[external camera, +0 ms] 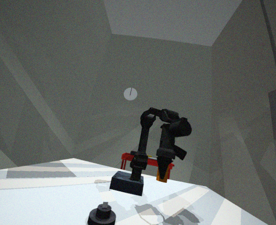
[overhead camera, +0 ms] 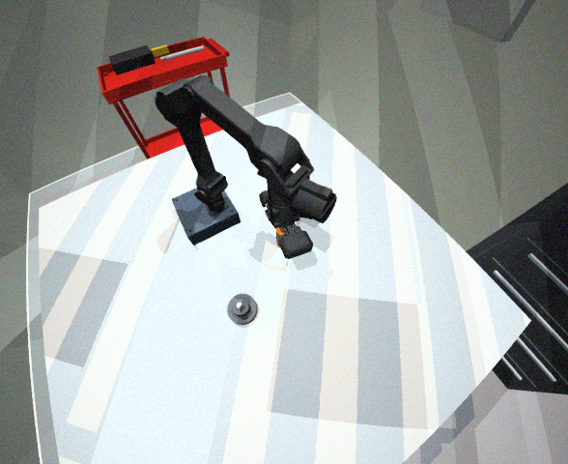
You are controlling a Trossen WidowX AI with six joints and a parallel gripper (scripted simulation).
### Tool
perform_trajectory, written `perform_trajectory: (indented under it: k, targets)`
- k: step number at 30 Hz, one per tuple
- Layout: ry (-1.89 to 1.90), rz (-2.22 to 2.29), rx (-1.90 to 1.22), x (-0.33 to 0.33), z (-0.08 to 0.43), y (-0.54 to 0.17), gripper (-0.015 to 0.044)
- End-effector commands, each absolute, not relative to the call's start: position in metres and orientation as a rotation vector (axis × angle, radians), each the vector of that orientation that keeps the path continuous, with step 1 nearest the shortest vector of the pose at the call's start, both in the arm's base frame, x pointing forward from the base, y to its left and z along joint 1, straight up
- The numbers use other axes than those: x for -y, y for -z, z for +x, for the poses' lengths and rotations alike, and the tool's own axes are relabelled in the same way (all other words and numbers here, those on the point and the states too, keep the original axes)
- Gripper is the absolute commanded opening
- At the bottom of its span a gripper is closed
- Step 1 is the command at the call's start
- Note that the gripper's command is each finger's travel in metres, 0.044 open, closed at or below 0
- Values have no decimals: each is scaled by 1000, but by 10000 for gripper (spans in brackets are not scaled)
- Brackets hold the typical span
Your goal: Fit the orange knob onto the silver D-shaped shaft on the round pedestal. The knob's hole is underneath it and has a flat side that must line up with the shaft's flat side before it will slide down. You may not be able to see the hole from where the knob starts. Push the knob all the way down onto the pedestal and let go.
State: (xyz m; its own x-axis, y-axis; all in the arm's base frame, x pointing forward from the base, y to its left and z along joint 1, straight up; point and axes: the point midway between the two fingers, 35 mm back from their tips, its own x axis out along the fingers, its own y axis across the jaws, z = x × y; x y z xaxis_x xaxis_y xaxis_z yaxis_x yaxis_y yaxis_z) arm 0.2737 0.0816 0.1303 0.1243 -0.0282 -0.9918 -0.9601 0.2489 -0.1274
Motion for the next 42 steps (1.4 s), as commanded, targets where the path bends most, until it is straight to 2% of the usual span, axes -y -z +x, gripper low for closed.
perform_trajectory:
  k: [1,28,38,42]
  targets:
    - [-994,-1036,-1282,-81,278,-125,0]
    - [-1013,-1025,-1295,-85,294,7,0]
    - [-1014,-1025,-1295,-83,293,11,0]
    - [-1009,-1025,-1299,-83,293,9,105]
